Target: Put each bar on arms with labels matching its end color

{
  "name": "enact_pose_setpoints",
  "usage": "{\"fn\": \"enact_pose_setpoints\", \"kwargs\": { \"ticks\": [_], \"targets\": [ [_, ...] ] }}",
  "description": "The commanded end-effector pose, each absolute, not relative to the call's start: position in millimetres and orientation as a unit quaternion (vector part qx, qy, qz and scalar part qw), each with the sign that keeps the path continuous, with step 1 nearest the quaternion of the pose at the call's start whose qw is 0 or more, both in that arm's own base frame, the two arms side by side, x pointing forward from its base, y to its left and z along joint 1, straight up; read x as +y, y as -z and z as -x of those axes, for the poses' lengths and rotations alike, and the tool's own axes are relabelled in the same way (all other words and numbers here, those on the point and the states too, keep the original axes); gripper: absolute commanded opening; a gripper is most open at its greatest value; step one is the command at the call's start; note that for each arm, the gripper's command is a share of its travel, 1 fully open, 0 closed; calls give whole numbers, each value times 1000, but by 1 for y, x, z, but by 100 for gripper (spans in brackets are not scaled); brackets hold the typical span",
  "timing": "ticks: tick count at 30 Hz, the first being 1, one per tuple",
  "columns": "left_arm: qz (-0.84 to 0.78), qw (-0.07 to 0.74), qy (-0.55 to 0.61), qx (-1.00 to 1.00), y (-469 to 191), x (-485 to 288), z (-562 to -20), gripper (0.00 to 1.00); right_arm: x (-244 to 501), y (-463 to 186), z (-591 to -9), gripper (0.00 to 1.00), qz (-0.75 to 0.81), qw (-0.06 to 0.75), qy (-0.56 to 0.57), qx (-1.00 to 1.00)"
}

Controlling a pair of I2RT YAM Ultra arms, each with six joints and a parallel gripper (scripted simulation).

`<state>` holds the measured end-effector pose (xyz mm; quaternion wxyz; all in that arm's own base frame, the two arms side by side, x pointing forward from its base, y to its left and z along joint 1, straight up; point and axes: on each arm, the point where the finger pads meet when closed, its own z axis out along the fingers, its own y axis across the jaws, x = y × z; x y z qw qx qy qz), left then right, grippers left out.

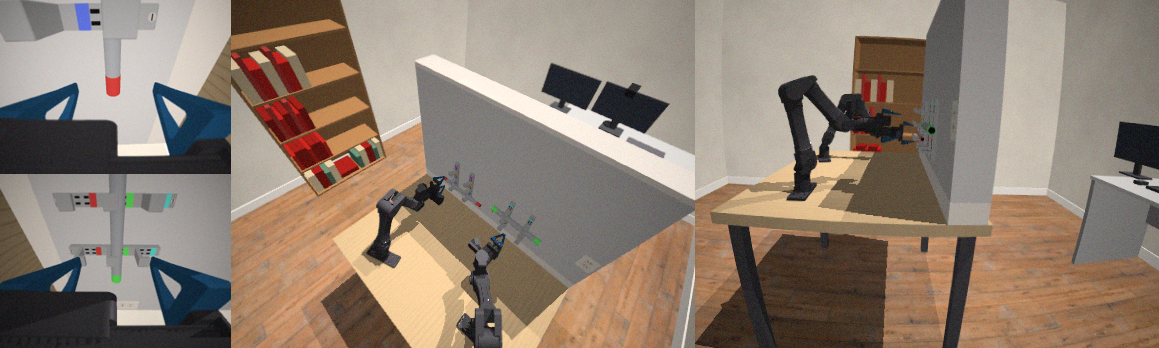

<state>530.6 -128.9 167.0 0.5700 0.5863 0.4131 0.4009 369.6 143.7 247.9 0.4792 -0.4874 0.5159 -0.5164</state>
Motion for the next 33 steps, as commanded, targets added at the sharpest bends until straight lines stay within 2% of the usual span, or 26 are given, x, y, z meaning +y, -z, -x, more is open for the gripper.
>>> {"fn": "enact_pose_setpoints", "kwargs": {
  "ticks": [1,30,33],
  "targets": [
    [-578,578,-407,407,-182,-134,-540,100,143,-255,-365,100,482,487,515,516],
    [-578,578,-407,407,-185,-144,-562,100,143,-255,-365,100,482,487,515,516],
    [-578,578,-407,407,-185,-144,-562,80,143,-255,-365,100,482,487,515,516]
  ]
}}
